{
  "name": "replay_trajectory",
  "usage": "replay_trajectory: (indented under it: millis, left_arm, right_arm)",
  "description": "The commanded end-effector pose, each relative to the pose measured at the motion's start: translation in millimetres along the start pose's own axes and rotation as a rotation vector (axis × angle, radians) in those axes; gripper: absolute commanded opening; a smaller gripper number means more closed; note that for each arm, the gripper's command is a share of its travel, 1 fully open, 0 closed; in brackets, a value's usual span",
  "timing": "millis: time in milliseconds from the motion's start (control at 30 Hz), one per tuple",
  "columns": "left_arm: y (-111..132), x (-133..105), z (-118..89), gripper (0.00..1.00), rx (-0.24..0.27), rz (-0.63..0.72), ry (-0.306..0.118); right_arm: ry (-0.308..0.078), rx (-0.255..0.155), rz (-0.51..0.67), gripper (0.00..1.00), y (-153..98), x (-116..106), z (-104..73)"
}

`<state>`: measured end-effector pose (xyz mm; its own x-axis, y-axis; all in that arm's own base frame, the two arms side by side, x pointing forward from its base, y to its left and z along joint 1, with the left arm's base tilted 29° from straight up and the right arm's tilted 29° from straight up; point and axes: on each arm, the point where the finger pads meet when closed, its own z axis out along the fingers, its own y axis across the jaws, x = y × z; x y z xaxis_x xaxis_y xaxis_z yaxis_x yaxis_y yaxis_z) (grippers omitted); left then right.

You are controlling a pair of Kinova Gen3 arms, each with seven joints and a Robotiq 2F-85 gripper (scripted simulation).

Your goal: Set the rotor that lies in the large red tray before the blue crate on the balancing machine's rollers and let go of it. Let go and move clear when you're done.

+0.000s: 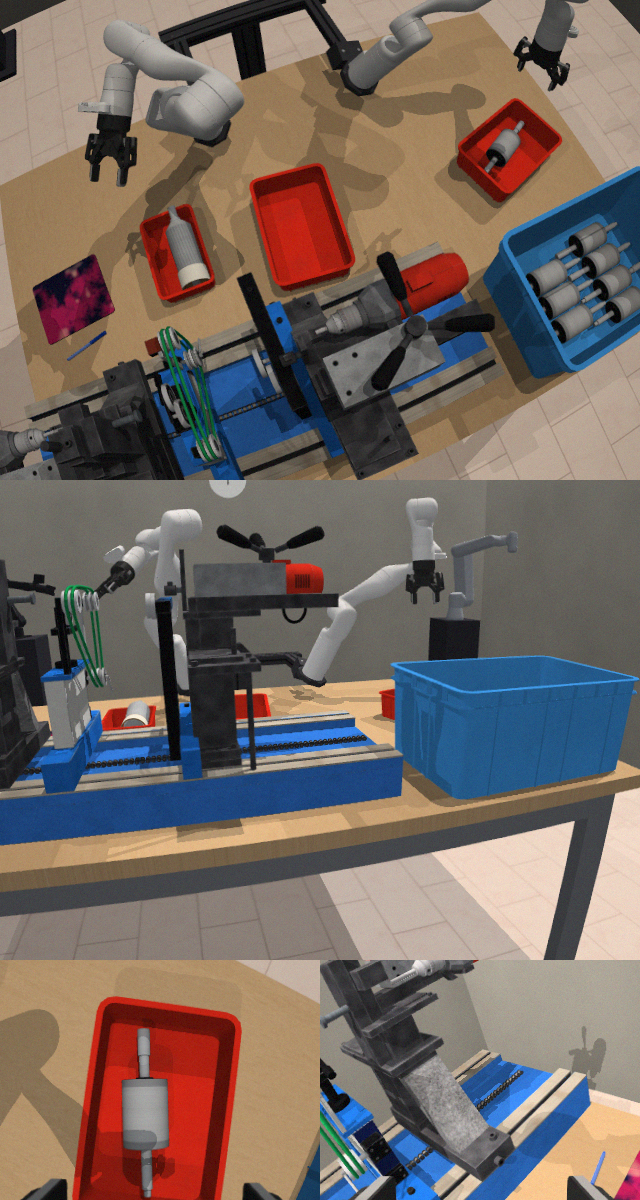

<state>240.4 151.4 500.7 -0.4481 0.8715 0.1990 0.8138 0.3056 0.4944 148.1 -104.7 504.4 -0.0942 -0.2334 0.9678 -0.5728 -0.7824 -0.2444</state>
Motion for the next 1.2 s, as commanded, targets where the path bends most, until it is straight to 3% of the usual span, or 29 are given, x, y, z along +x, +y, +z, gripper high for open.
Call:
replay_trajectory:
  millis: [0, 233, 333, 367, 1167]
  left_arm:
    - [0.2, 11.3, -0.3, 1.000, 0.029, -0.024, -0.015]
    - [0.2, 21.3, 0.0, 1.000, 0.054, -0.045, -0.029]
    - [0.2, 21.5, 0.0, 1.000, 0.055, -0.045, -0.030]
    - [0.2, 21.5, 0.0, 0.946, 0.055, -0.045, -0.030]
    - [0.2, 21.5, 0.0, 0.946, 0.055, -0.045, -0.030]
  right_arm:
    - [0.000, 0.000, 0.000, 1.000, 0.1, 0.2, -0.1]
    - [0.000, 0.000, 0.000, 1.000, 0.1, 0.2, -0.1]
    - [0.000, 0.000, 0.000, 1.000, 0.1, 0.2, -0.1]
    - [0.000, 0.000, 0.000, 1.000, 0.1, 0.2, -0.1]
    - [0.000, 0.000, 0.000, 1.000, 0.1, 0.2, -0.1]
